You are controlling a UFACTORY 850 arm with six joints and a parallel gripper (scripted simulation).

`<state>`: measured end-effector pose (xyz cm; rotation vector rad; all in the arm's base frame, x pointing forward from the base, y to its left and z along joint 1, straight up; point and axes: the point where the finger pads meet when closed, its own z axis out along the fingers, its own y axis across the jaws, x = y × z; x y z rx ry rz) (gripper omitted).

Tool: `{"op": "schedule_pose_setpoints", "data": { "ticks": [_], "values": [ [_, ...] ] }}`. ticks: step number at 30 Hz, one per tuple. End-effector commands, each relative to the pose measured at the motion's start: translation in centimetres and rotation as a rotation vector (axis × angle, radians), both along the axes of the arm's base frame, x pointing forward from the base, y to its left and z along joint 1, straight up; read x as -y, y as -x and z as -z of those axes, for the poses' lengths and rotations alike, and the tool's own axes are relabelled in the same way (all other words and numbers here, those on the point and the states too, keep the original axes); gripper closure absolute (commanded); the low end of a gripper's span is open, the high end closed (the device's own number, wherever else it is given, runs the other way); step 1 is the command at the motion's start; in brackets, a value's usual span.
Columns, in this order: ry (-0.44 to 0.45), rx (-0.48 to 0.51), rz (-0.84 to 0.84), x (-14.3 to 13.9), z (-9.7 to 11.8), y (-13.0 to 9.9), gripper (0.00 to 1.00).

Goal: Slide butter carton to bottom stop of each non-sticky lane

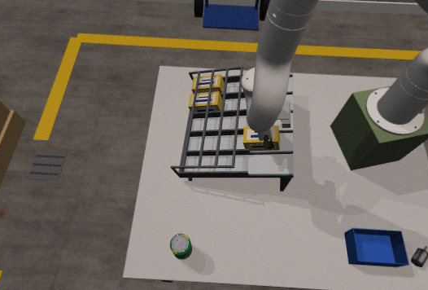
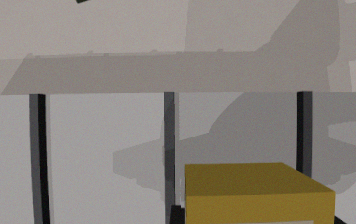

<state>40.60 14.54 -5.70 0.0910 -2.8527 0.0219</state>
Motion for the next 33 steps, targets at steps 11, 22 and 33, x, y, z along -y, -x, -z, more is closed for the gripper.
{"op": "schedule_pose_setpoints", "data": {
  "ticks": [11,22,33],
  "values": [
    [0.0,0.001,0.0,-0.03,-0.04,-0.08,0.23],
    [0.0,0.001,0.0,-0.03,-0.04,-0.08,0.22],
    [0.0,0.001,0.0,-0.03,-0.04,-0.08,0.22]
  ]
}}
